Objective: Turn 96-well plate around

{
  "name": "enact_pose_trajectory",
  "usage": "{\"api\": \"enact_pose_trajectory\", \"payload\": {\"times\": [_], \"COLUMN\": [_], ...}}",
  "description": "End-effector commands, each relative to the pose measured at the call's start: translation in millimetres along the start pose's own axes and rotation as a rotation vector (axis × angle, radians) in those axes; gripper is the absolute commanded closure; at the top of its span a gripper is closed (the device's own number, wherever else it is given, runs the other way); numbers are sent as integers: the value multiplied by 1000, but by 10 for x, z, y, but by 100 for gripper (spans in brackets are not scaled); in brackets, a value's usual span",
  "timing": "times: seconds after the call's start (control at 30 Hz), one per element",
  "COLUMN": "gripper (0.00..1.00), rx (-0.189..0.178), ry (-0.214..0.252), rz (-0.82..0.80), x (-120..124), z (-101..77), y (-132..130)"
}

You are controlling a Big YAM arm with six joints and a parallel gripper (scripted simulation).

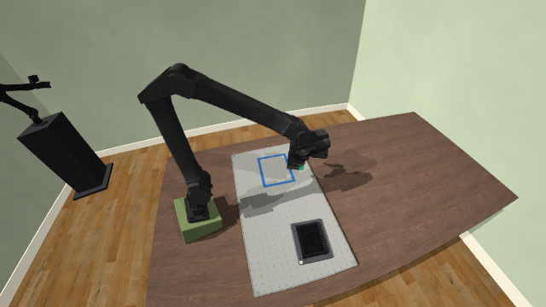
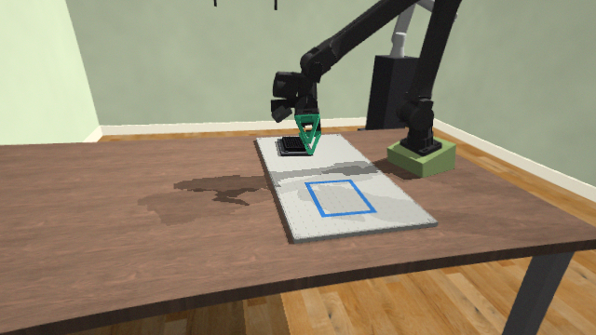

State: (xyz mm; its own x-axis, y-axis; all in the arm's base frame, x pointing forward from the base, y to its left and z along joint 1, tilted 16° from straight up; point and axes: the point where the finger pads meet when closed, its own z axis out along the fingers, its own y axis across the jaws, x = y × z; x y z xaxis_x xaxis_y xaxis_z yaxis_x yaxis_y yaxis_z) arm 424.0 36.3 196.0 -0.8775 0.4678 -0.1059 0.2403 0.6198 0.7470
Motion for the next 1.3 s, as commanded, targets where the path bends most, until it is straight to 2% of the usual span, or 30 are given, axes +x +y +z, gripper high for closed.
{"api": "enact_pose_trajectory", "payload": {"times": [0.0,0.07,0.1,0.17,0.23,0.37,0.4,0.43,0.57,0.63,0.67,0.7,0.83,0.97,1.03,1.13,1.2,1.23,1.27], "gripper": [0,0,0,0,0,0,0,0,0,0,0,0,0,0,0,0,0,0,0], "rx": [-5,-5,28,53,66,70,78,102,138,138,155,166,207,212,209,245,245,248,260], "ry": [-38,-38,-17,-47,-103,-96,-78,-81,-167,-167,-158,-186,-240,-219,-227,-276,-276,-292,-316], "rz": [46,46,112,160,184,190,197,261,338,338,366,401,499,493,485,589,589,582,625], "x": [-260,-260,-105,-153,-383,-461,-384,-337,-610,-610,-411,-474,-712,-692,-758,-812,-812,-808,-849], "z": [-165,-165,-76,-145,-285,-338,-294,-278,-494,-494,-454,-539,-653,-699,-764,-867,-867,-890,-969], "y": [82,82,-151,-199,-108,-298,-416,-528,-514,-514,-574,-636,-759,-987,-1015,-1133,-1133,-1015,-1115]}}
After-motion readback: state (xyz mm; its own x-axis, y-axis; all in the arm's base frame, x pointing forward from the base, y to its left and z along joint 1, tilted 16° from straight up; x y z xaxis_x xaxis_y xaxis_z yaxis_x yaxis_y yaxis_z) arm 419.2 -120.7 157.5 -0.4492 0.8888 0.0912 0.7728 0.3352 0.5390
